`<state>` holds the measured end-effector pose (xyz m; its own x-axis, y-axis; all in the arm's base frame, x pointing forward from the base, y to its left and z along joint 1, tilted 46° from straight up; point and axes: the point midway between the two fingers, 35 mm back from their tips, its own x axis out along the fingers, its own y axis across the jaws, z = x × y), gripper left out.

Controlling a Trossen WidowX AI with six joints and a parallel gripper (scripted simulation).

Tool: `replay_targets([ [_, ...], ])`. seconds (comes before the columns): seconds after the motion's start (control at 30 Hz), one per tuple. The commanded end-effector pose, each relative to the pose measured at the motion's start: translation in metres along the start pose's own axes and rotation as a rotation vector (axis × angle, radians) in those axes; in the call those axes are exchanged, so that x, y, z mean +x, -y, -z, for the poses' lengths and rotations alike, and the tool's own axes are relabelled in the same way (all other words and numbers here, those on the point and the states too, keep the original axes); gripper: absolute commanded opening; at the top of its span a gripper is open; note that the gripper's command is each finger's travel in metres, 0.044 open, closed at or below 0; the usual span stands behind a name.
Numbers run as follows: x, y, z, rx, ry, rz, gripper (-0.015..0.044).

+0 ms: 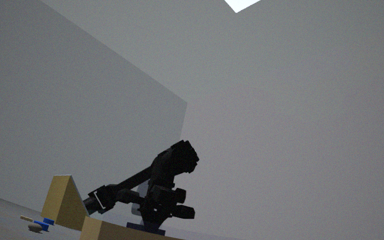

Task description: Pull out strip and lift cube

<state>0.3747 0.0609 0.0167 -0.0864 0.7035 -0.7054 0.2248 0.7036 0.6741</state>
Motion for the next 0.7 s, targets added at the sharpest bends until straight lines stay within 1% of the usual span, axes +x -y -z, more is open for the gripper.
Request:
replay_targets([
  [0.0, 0.009, 0.000, 0.001, 0.007, -0.003, -0.004, 0.0000],
  [0.4, 0.028, 0.000, 0.004, 0.006, -0.004, -0.006, 0.0000],
  [0.67, 0.029, 0.000, 0.004, 0.006, -0.004, -0.006, 0.0000],
])
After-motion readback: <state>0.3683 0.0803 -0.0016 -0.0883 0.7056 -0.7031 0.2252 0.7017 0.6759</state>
